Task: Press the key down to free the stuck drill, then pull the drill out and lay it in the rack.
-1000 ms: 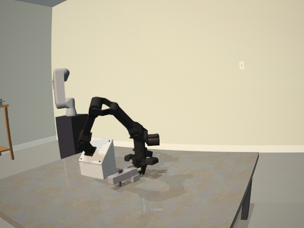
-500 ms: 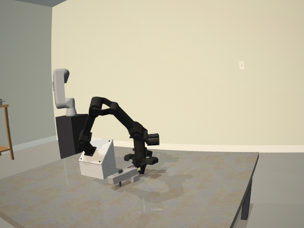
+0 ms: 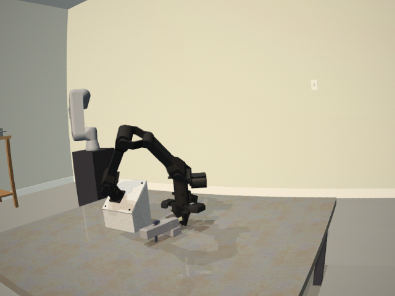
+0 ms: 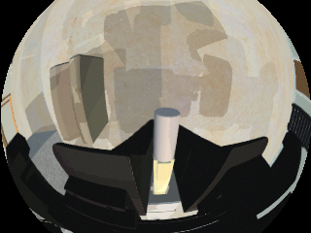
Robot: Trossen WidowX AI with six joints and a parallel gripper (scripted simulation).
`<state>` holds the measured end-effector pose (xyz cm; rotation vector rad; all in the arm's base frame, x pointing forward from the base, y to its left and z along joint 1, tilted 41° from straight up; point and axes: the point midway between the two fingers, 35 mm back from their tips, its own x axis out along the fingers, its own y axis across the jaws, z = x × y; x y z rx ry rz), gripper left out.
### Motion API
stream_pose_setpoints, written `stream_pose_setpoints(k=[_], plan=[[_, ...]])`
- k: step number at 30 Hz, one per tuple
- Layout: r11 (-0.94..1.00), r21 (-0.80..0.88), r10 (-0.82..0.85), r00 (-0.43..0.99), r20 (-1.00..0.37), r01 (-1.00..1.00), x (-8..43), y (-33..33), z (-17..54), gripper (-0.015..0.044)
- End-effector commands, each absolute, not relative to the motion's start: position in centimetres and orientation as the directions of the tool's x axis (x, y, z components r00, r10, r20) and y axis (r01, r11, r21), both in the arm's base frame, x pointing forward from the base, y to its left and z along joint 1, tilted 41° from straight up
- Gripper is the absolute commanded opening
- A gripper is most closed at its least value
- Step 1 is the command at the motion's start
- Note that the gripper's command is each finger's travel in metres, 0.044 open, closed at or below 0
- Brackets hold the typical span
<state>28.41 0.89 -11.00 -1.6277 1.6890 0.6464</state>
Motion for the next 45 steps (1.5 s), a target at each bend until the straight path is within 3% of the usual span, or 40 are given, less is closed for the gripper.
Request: stream_pose_setpoints(k=[1, 45], plan=[[0.089, -0.115, -0.646, 0.03, -0.763, -0.989, 28.5, 1.2, -11.3, 0.0], [0.09, -0.116, -0.643, 0.032, -0.765, -0.989, 29.6, 5.9, -14.8, 0.0]])
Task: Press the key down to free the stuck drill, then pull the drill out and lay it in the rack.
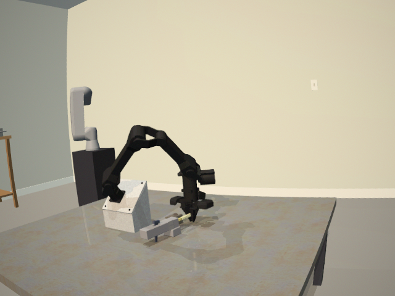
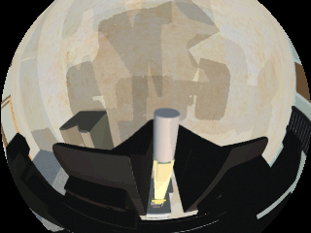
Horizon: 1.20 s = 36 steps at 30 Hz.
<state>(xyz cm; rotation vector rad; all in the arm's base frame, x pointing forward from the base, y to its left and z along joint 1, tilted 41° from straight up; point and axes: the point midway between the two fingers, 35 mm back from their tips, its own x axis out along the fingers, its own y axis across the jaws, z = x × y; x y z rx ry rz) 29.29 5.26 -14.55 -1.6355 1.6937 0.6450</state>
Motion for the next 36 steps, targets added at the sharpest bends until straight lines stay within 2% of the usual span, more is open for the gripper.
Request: stream_pose_setpoints(k=[1, 36], plan=[[0.09, -0.116, -0.643, 0.032, -0.765, -0.989, 29.7, 6.0, -14.9, 0.0], [0.09, -0.116, -0.642, 0.031, -0.766, -0.989, 29.3, 6.9, -13.9, 0.0]])
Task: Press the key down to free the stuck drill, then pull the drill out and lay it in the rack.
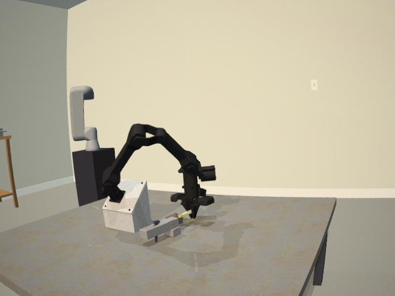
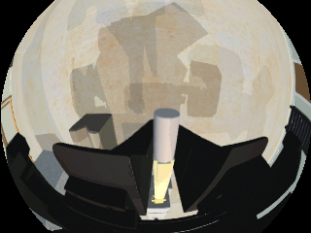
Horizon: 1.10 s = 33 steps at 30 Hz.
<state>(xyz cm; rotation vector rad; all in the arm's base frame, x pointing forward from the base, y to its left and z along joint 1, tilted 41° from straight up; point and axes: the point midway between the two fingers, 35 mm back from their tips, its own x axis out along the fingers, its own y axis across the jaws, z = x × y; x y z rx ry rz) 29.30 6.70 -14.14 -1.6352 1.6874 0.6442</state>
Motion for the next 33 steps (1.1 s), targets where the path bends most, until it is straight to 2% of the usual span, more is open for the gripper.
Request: stream_pose_setpoints(k=[1, 33], plan=[[0.09, -0.116, -0.642, 0.031, -0.766, -0.989, 29.3, 6.9, -13.9, 0.0], [0.09, -0.116, -0.642, 0.031, -0.766, -0.989, 29.1, 7.6, -12.8, 0.0]])
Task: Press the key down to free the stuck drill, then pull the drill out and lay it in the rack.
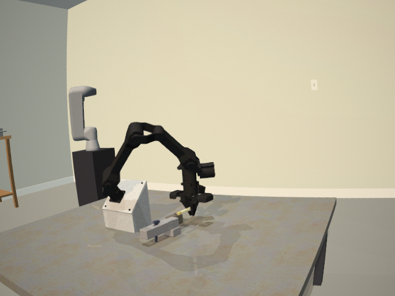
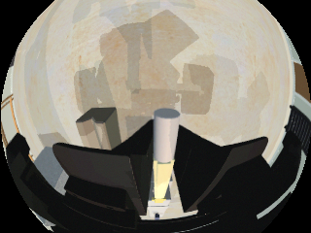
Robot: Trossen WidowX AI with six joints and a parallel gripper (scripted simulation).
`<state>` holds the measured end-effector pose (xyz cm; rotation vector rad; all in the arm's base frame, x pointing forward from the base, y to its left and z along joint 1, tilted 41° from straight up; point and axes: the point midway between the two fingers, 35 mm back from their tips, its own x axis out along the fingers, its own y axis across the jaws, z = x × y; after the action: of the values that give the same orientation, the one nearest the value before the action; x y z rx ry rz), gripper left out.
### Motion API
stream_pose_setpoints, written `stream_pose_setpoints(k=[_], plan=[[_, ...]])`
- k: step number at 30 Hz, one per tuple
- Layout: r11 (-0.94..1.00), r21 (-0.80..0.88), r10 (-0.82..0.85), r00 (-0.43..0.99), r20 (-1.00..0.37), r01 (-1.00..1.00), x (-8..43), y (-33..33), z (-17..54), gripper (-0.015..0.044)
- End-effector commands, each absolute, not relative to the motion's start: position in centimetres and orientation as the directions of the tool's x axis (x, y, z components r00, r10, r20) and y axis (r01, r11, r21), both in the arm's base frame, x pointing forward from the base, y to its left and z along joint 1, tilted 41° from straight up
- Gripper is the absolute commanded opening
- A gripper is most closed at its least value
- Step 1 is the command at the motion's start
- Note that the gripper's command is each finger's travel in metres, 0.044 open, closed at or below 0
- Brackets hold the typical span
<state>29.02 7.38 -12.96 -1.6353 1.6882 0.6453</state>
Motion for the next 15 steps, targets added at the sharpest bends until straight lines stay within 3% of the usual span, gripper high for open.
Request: stream_pose_setpoints(k=[1, 15], plan=[[0.09, -0.116, -0.642, 0.031, -0.766, -0.989, 29.06, 7.61, -12.73, 0.0], [0.09, -0.116, -0.642, 0.031, -0.766, -0.989, 28.95, 7.89, -12.3, 0.0]])
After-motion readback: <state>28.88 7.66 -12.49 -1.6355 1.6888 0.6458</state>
